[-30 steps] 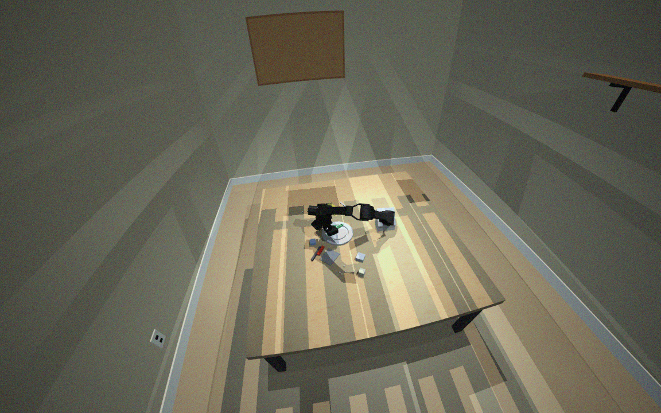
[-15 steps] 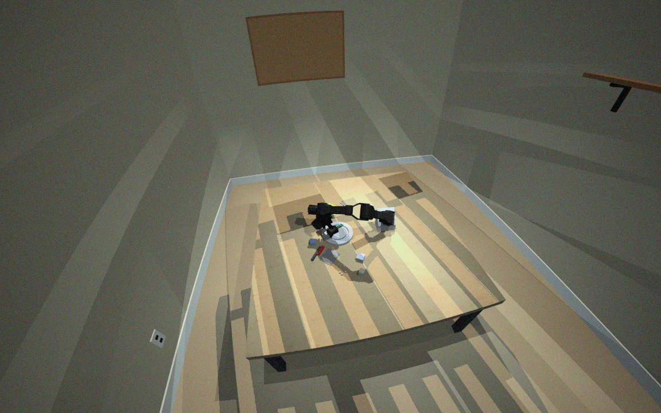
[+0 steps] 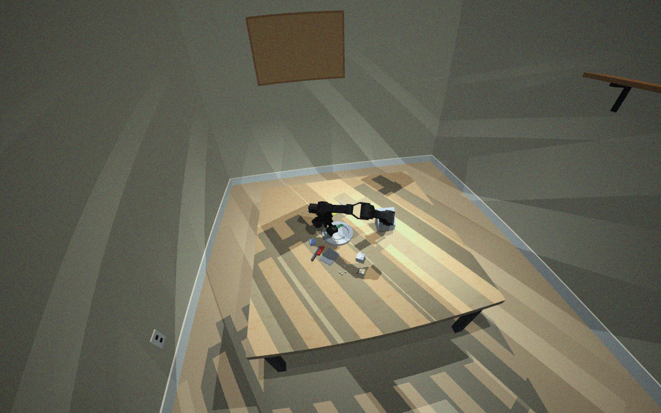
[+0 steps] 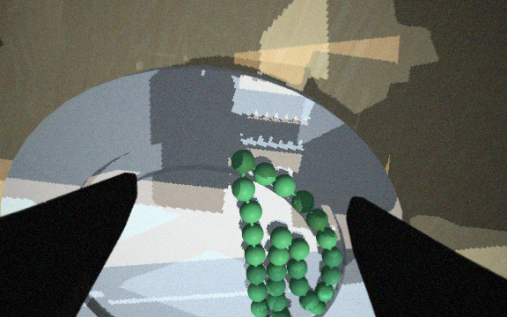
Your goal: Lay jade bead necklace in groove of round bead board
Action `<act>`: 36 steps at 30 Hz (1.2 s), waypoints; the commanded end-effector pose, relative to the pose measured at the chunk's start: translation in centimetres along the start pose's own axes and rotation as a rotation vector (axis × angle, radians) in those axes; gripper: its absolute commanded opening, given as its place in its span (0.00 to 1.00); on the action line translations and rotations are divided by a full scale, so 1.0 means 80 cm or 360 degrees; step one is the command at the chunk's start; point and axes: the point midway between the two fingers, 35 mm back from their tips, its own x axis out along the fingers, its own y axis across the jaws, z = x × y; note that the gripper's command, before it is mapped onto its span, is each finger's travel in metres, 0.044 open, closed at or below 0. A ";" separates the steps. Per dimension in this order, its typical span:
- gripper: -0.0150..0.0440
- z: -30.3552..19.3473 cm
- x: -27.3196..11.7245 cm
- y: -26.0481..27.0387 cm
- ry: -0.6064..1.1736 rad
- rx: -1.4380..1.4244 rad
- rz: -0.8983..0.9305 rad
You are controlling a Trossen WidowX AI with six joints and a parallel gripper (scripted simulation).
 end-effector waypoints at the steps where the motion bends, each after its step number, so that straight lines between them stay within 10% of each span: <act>1: 0.73 -0.015 -0.027 -0.005 -0.0013 0.0309 -0.0014; 8: 0.46 -0.018 -0.027 -0.005 -0.0013 0.0382 -0.0013; 36: 0.46 -0.018 0.017 -0.005 -0.0014 0.0382 -0.0011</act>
